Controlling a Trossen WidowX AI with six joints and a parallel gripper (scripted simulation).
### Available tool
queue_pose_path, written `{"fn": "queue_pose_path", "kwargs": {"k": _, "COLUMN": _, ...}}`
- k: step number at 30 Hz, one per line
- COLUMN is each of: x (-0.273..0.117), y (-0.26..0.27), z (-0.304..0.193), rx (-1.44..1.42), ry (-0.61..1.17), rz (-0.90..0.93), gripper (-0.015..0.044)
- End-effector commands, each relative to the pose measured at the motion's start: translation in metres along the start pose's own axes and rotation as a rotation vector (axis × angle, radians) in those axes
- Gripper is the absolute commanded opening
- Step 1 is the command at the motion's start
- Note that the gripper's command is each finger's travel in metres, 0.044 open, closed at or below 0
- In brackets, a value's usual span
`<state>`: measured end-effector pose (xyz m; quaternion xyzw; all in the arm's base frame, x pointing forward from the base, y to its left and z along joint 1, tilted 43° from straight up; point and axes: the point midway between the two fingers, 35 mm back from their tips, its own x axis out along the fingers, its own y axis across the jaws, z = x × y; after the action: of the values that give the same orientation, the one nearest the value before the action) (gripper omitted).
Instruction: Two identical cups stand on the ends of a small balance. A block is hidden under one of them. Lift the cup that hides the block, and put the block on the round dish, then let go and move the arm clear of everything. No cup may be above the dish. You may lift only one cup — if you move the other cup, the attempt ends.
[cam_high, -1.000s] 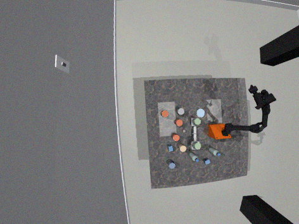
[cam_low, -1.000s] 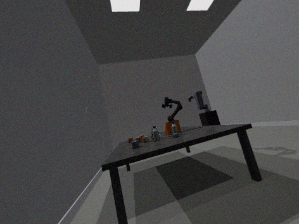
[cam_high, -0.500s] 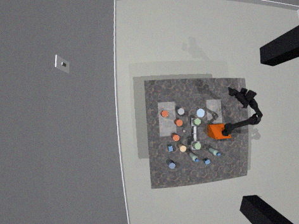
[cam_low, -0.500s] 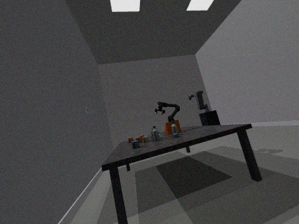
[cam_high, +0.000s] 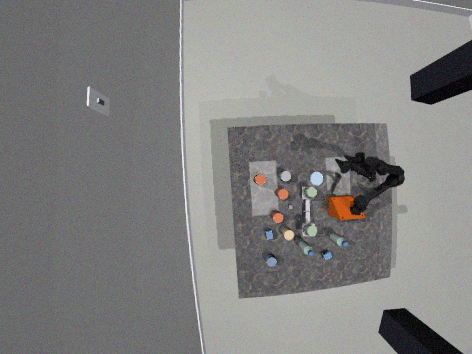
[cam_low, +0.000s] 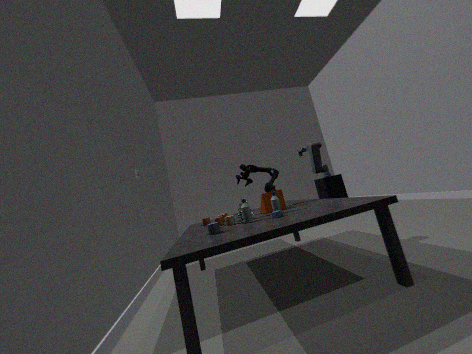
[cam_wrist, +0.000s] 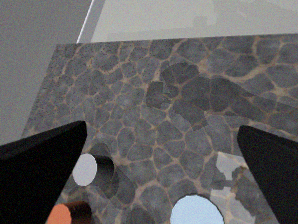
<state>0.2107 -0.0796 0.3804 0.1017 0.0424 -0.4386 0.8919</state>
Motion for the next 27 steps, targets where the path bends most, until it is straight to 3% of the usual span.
{"fn": "queue_pose_path", "kwargs": {"k": 1, "x": -0.002, "y": 0.033, "z": -0.039, "rx": -0.108, "ry": 0.068, "rz": 0.074, "gripper": 0.0440}}
{"fn": "queue_pose_path", "kwargs": {"k": 14, "x": -0.044, "y": 0.093, "z": -0.162, "rx": -0.464, "ry": 0.210, "rz": 0.285, "gripper": 0.0440}}
{"fn": "queue_pose_path", "kwargs": {"k": 27, "x": -0.102, "y": 0.087, "z": -0.271, "rx": -0.856, "ry": 0.237, "rz": 0.452, "gripper": 0.0440}}
